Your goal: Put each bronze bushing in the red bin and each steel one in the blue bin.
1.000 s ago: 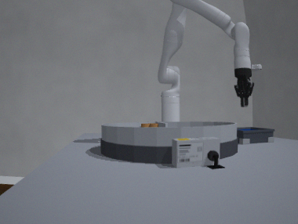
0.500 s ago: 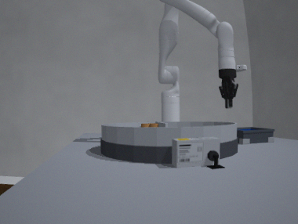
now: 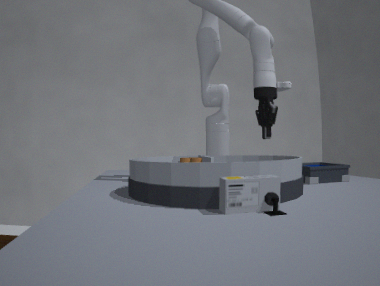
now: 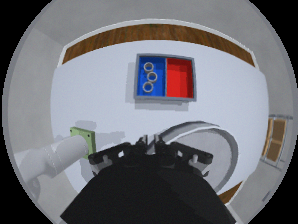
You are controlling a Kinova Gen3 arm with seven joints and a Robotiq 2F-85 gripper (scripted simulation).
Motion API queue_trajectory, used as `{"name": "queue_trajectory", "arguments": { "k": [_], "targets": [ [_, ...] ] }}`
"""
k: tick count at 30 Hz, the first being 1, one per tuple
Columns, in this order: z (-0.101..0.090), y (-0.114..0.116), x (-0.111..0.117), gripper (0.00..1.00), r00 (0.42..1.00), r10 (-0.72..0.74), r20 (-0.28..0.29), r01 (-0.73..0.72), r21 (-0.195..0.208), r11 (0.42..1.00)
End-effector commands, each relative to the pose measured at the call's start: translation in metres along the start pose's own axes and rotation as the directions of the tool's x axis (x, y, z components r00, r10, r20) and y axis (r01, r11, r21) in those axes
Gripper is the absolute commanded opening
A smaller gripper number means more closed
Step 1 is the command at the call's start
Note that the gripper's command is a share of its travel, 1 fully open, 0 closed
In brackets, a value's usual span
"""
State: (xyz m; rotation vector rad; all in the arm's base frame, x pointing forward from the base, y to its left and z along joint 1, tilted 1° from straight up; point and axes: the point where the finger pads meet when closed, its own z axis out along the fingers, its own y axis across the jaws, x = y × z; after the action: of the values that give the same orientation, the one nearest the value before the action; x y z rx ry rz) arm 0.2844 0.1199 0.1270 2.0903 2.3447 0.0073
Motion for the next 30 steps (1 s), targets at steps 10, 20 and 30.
{"name": "queue_trajectory", "arguments": {
  "k": [10, 20, 30],
  "targets": [
    [-0.002, 0.002, -0.076, 0.14, 0.998, 0.063, 0.003, -0.063, -0.012, 0.998],
    [0.0, -0.002, -0.136, 0.14, 0.997, 0.081, 0.003, -0.081, -0.012, 0.997],
    [0.001, -0.005, -0.195, 0.14, 0.995, 0.1, 0.002, -0.1, -0.012, 0.995]
  ]
}}
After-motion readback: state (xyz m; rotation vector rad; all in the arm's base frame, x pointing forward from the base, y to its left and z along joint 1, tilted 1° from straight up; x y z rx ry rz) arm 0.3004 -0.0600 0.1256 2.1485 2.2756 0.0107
